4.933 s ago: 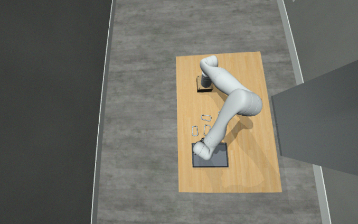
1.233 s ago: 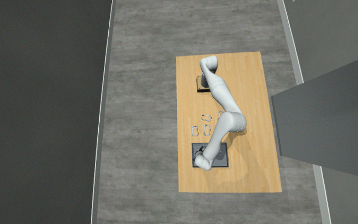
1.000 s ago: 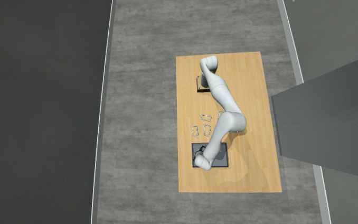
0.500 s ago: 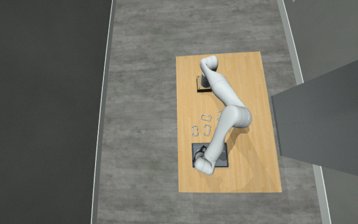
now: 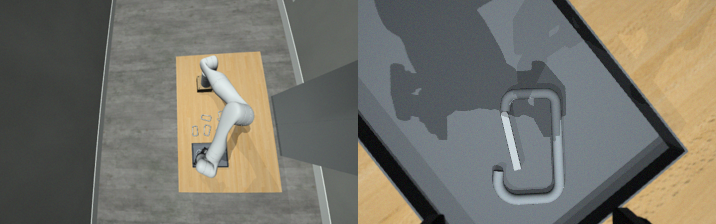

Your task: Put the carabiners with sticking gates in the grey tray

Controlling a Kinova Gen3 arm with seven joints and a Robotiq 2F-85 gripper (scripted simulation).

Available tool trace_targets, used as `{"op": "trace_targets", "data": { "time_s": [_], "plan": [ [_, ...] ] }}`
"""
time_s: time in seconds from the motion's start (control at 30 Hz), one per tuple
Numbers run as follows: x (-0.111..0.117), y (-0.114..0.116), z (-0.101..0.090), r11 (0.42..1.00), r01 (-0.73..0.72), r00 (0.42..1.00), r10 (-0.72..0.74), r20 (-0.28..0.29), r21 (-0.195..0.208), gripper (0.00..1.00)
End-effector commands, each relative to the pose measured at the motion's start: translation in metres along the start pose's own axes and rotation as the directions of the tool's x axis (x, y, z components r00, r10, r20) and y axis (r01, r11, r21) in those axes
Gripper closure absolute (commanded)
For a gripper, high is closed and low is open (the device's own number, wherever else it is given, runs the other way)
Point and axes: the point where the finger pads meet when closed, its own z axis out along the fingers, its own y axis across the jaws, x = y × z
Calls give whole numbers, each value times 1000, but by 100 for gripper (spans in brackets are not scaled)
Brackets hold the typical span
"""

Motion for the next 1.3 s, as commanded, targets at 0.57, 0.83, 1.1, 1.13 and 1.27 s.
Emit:
{"op": "trace_targets", "data": {
  "time_s": [0.57, 0.83, 1.1, 1.13, 1.27],
  "plan": [
    [1, 1, -1, 1000, 0, 1000, 0, -2, -2, 0],
    [-7, -35, -36, 1000, 0, 1000, 0, -2, -2, 0],
    [-7, -35, -36, 1000, 0, 1000, 0, -2, -2, 0],
    [-7, -35, -36, 1000, 0, 1000, 0, -2, -2, 0],
    [-7, -35, -36, 1000, 0, 1000, 0, -2, -2, 0]
  ]
}}
